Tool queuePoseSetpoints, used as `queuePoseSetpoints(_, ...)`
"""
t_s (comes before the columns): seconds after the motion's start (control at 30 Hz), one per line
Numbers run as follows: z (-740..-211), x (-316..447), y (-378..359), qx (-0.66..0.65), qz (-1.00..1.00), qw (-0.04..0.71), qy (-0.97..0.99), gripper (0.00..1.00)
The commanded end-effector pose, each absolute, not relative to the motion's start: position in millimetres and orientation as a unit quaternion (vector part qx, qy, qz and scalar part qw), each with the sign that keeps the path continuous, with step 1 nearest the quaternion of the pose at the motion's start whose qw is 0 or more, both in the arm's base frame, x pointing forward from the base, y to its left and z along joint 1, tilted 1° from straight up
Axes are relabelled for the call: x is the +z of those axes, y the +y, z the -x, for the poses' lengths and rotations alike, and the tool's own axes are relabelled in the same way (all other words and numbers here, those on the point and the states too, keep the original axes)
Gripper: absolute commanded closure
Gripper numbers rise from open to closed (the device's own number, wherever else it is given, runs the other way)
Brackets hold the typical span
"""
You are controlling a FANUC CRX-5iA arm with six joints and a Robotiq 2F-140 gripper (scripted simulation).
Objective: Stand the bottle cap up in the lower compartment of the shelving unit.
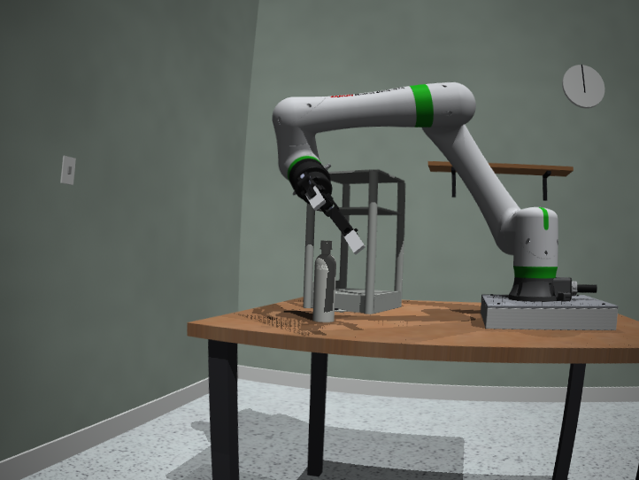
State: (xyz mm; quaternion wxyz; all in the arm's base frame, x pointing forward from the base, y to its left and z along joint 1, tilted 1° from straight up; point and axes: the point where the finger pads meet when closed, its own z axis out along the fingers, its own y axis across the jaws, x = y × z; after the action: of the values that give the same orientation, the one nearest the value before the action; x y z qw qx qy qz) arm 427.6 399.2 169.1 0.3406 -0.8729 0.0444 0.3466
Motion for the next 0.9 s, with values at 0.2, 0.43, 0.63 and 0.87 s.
queuePoseSetpoints(0.2,-427.7,169.3,399.2,0.346,0.873,0.341,0.044,0.00)
queuePoseSetpoints(0.43,-427.7,169.3,399.2,0.346,0.873,0.341,0.044,0.00)
queuePoseSetpoints(0.63,-434.3,213.1,404.8,0.348,0.870,0.345,0.047,0.00)
queuePoseSetpoints(0.87,-437.7,284.7,408.2,0.350,0.868,0.348,0.048,0.00)
